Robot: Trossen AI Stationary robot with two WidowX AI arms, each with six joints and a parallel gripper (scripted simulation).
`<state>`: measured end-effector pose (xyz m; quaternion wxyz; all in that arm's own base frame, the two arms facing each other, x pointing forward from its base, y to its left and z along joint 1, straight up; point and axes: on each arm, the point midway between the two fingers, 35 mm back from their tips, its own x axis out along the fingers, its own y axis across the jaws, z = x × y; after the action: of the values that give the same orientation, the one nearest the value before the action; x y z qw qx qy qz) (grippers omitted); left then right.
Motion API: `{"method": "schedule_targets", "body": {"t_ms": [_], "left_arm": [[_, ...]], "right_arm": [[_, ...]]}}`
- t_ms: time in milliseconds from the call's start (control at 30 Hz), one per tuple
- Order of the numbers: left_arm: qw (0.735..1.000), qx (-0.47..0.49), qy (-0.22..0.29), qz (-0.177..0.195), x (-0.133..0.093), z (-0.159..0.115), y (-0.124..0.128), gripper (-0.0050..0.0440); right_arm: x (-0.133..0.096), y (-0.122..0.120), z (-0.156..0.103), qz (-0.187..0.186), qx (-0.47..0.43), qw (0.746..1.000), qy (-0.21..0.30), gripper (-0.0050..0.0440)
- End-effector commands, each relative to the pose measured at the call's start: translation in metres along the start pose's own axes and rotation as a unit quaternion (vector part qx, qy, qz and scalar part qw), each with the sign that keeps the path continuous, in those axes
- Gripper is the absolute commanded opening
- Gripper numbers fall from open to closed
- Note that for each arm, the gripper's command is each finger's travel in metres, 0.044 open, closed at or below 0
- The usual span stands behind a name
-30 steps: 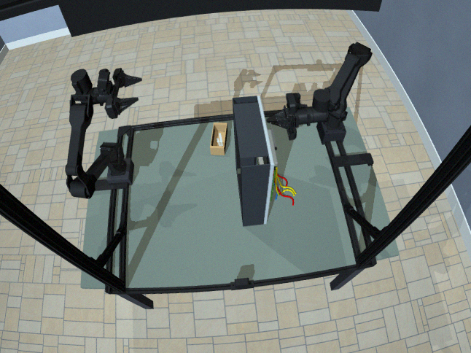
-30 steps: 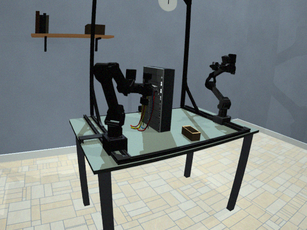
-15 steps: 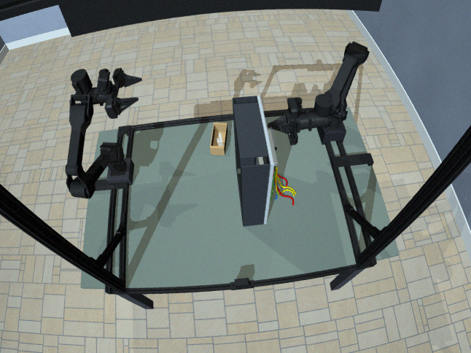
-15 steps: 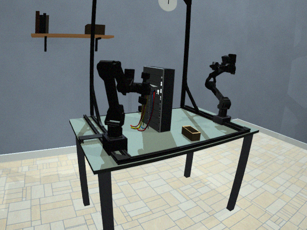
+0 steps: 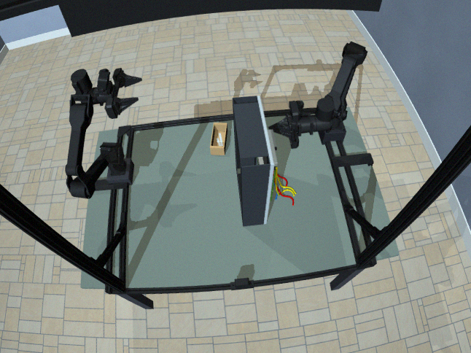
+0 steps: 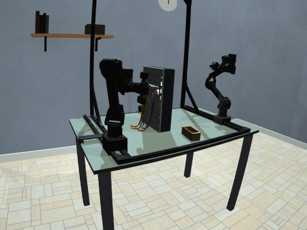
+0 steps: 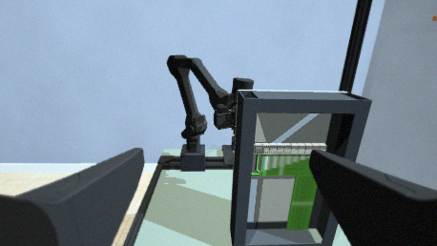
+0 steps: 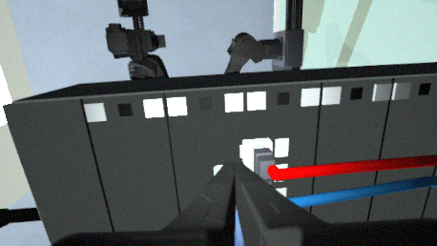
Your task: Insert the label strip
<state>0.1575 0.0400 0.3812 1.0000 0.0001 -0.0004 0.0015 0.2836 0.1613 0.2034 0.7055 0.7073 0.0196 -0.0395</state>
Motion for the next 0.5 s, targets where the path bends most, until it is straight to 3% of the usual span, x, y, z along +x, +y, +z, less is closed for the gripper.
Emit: {"method": "schedule_targets", "body": {"t_ms": [0, 467], "left_arm": [[1.000, 0.003, 0.000, -0.002, -0.0001, 0.0024, -0.0005, 0.0440], [1.000, 0.003, 0.000, -0.002, -0.0001, 0.0024, -0.0005, 0.0440]], "right_arm": [[0.0001, 0.0082, -0.0102, 0.006, 0.009, 1.000, 0.014, -0.0050], [-0.0006, 0.0056, -0.0071, 0.004, 0.006, 1.000, 0.012, -0.0050]]}}
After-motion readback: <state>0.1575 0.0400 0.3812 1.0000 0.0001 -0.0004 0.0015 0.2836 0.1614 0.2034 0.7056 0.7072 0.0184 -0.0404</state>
